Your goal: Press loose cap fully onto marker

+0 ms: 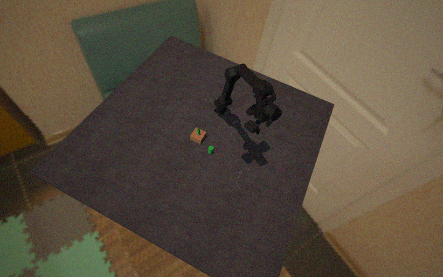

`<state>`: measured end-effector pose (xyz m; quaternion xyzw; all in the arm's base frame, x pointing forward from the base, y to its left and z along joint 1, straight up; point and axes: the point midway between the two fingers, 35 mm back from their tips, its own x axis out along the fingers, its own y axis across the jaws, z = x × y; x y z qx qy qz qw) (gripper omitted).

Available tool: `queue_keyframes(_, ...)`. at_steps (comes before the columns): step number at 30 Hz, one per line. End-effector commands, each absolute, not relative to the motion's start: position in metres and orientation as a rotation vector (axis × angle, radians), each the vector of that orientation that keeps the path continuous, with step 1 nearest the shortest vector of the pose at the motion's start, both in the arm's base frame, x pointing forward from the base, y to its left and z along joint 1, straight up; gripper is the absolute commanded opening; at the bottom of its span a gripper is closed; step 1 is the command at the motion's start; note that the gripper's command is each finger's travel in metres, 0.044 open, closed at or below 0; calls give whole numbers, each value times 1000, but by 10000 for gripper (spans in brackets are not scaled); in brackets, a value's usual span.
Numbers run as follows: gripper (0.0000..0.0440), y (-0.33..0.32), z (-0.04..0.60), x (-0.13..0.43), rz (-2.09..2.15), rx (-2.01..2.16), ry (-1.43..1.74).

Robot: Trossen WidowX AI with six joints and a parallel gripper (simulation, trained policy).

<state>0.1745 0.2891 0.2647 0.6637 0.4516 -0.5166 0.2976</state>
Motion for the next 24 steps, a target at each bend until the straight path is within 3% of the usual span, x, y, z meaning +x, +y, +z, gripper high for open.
queue_keyframes(1, 332, 286, 259, 184, -1403, 1757, 1185)
queue_keyframes(24, 329, 244, 233, 239, -1543, 1755, 1057)
